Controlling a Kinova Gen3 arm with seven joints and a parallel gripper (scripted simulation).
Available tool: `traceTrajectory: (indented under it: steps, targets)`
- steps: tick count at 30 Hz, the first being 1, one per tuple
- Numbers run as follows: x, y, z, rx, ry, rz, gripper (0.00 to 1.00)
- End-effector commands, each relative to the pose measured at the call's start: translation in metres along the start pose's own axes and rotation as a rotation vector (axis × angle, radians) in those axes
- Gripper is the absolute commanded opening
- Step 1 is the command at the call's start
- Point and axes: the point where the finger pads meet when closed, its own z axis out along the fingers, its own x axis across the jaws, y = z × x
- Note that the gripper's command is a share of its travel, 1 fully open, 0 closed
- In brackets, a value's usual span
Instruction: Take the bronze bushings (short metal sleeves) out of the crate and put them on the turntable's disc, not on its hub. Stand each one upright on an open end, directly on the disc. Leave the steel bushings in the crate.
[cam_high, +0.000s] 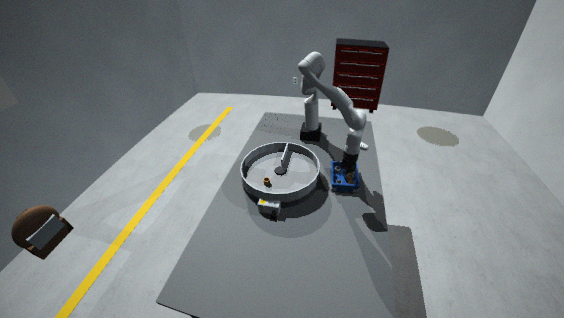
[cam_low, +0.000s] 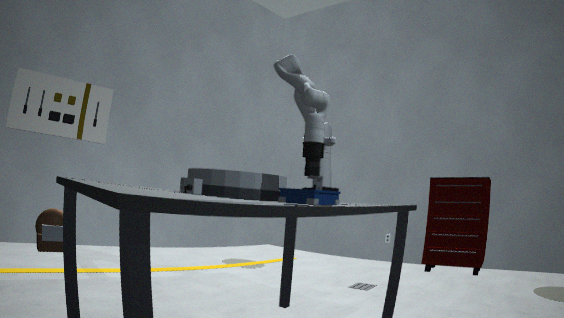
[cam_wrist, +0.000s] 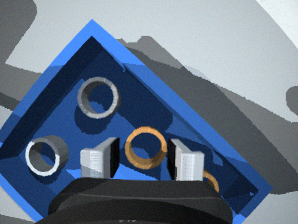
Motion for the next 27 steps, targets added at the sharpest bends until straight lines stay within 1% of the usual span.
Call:
traceTrajectory:
  steps: [1,27]
  targets:
    - [0.0001,-0.0017,0.0017,0.001,0.0,0.005,0.76]
    - [0.0026,-0.0025,0.0015,0.0,0.003,0.007,0.76]
